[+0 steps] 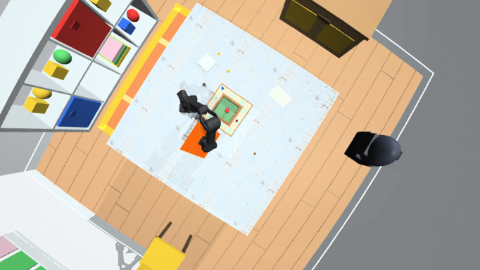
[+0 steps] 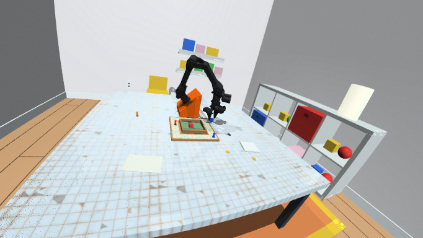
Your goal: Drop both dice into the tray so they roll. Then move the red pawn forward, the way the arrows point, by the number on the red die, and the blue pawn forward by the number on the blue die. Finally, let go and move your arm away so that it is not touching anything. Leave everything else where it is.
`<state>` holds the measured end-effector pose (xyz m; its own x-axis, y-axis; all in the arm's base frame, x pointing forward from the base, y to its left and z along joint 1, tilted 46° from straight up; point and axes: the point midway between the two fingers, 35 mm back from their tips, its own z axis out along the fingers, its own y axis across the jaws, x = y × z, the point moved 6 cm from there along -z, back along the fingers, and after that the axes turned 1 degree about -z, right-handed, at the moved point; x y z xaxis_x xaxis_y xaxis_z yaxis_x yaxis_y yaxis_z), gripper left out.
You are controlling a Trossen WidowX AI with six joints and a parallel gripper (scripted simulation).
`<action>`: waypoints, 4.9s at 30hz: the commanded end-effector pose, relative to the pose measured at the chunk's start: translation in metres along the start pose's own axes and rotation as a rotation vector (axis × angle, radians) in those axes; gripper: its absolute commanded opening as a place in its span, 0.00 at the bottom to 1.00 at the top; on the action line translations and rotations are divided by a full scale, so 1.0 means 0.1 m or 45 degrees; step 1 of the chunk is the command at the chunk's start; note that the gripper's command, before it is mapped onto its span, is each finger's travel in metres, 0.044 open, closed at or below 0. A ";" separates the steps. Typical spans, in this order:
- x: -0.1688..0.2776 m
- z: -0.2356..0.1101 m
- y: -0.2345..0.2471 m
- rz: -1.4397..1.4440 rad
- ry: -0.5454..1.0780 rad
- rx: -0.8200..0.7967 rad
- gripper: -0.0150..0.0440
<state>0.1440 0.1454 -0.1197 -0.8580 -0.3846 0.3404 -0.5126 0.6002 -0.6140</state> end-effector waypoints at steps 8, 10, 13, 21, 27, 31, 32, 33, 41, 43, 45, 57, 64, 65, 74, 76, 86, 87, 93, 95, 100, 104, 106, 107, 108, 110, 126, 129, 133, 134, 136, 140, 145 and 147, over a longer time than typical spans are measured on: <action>0.01 0.11 -0.01 -0.006 0.001 0.006 0.54; 0.01 0.11 -0.01 -0.006 0.001 0.006 0.45; 0.01 0.11 -0.01 -0.006 0.001 0.006 0.39; -0.01 0.00 0.00 -0.007 0.000 0.004 0.25; -0.04 -0.48 0.03 -0.009 -0.001 -0.001 0.25; 0.00 -0.82 0.04 -0.009 0.000 -0.001 0.25; 0.02 -0.91 0.03 -0.009 0.000 -0.001 0.25; 0.04 -1.00 0.03 -0.009 0.001 -0.001 0.25; 0.07 -1.12 0.03 -0.009 0.002 0.000 0.25; 0.06 -1.12 0.01 -0.021 0.001 -0.002 0.25; 0.02 -1.12 -0.03 -0.054 -0.001 -0.007 0.25; -0.29 -1.05 -0.53 -0.349 -0.005 -0.061 0.25; -0.42 -1.00 -0.83 -0.535 -0.015 -0.068 0.25; -0.44 -0.99 -0.87 -0.564 -0.017 -0.066 0.25; -0.56 -0.92 -1.23 -0.821 -0.030 -0.044 0.25; -0.58 -0.91 -1.31 -0.877 -0.030 -0.038 0.25; -0.44 -0.81 -1.60 -1.140 -0.014 -0.010 0.25; -0.40 -0.80 -1.61 -1.164 -0.011 -0.007 0.25; -0.18 -0.73 -1.68 -1.311 0.007 0.007 0.25; -0.11 -0.71 -1.70 -1.356 0.012 0.010 0.25; -0.08 -0.70 -1.71 -1.372 0.015 0.012 0.25; -0.07 -0.68 -1.73 -1.370 -0.021 -0.045 0.25; -0.05 -0.65 -1.75 -1.367 -0.074 -0.118 0.25; -0.04 -0.64 -1.77 -1.366 -0.102 -0.153 0.25; -0.03 -0.62 -1.78 -1.364 -0.131 -0.186 0.25; -0.01 -0.60 -1.80 -1.360 -0.194 -0.250 0.25; 0.17 -0.41 -1.99 -1.308 -0.812 -0.549 0.25; 0.21 -0.38 -2.02 -1.294 -0.936 -0.554 0.25; 0.22 -0.37 -2.03 -1.290 -0.964 -0.553 0.25; 0.22 -0.39 -2.04 -1.290 -0.964 -0.552 0.25; 0.22 -0.53 -2.14 -1.290 -0.964 -0.552 0.25; 0.24 -0.78 -2.32 -1.290 -0.965 -0.552 0.25; 0.26 -0.76 -2.31 -1.290 -0.965 -0.552 0.25; 0.26 -0.76 -2.31 -1.290 -0.965 -0.552 0.25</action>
<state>0.2379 0.0494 0.0818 0.0639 -0.9967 -0.0491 -0.9980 -0.0637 -0.0050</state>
